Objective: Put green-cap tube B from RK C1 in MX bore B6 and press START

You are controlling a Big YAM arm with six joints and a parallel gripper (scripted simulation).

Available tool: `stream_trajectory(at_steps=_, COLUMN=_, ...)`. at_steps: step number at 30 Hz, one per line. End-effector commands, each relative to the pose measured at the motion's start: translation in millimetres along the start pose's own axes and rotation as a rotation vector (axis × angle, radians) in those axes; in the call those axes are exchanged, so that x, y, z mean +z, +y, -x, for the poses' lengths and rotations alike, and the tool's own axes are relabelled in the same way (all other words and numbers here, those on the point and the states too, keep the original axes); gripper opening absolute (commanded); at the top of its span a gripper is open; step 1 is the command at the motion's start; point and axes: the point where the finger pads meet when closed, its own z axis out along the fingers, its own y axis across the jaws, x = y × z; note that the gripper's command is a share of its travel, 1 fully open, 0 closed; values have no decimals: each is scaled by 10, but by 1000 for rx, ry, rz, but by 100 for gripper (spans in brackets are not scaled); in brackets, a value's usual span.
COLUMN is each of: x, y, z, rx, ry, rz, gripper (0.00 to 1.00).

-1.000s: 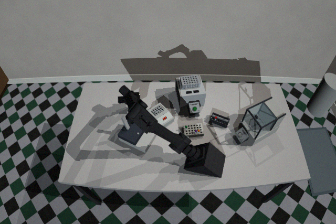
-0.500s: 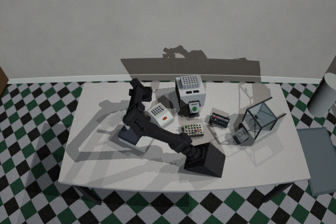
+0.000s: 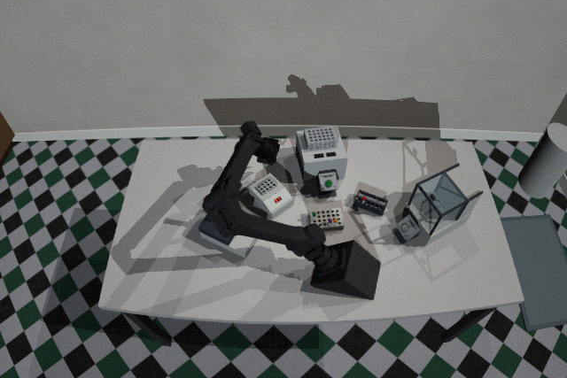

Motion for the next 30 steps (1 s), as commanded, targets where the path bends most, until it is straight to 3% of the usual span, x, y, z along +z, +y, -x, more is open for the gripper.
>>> stream_trajectory(at_steps=1, x=-21, y=-195, z=-196, rx=38, ry=37, rz=-10, gripper=36)
stream_trajectory(at_steps=2, x=-106, y=-342, z=-140, rx=80, ry=31, rz=-29, gripper=36)
stream_trajectory(at_steps=3, x=-30, y=-227, z=-380, rx=76, ry=62, rz=0, gripper=36)
stream_trajectory(at_steps=5, x=-44, y=-242, z=-543, rx=109, ry=81, rz=9, gripper=36)
stream_trajectory(at_steps=10, x=-178, y=-456, z=-630, rx=209, ry=97, rz=-9, gripper=36)
stream_trajectory(at_steps=12, x=-138, y=-347, z=-935, rx=218, ry=128, rz=23, gripper=36)
stream_trajectory(at_steps=20, x=-349, y=-515, z=-1385, rx=350, ry=160, rz=22, gripper=36)
stream_trajectory(at_steps=23, x=-405, y=-446, z=-1677, rx=425, ry=185, rz=44, gripper=36)
stream_trajectory(at_steps=25, x=-405, y=-446, z=-1677, rx=425, ry=185, rz=44, gripper=36)
stream_trajectory(at_steps=26, x=-515, y=-628, z=-1618, rx=439, ry=171, rz=19, gripper=36)
stream_trajectory(at_steps=27, x=-476, y=-472, z=-1792, rx=471, ry=192, rz=52, gripper=36)
stream_trajectory(at_steps=30, x=-512, y=-326, z=-2031, rx=539, ry=211, rz=86, gripper=36)
